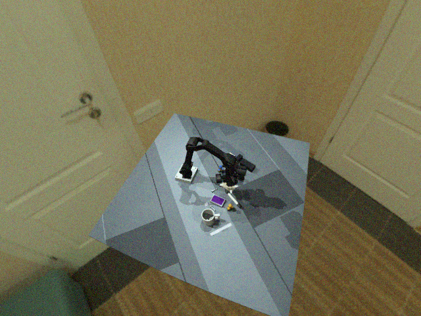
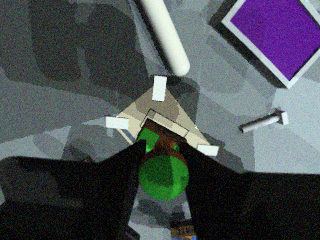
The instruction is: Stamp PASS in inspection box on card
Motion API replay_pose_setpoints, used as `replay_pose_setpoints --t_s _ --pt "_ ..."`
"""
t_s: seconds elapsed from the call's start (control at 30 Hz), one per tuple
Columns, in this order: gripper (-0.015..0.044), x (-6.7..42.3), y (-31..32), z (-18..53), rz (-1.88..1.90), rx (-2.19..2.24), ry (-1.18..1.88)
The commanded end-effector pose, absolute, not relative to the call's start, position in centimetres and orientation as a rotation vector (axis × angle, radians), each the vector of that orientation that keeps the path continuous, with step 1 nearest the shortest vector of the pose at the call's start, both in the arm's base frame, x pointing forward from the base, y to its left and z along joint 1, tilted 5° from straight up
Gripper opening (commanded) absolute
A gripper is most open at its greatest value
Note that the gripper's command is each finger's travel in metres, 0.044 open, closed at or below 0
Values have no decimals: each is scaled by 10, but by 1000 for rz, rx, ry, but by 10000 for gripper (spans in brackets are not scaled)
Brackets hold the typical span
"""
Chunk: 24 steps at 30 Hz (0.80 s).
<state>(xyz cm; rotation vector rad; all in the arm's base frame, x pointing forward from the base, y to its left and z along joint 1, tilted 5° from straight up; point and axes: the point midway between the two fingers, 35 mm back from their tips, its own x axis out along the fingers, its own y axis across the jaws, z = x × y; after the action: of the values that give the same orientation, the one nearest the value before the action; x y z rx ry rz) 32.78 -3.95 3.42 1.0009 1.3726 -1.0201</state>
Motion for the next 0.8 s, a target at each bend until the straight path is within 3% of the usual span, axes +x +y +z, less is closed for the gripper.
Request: replay_pose_setpoints --t_s 0.0,0.77 --pt "0 326 -38 29 -1026 1007 1379" --pt "0 324 -38 14 -1027 1008 1379"
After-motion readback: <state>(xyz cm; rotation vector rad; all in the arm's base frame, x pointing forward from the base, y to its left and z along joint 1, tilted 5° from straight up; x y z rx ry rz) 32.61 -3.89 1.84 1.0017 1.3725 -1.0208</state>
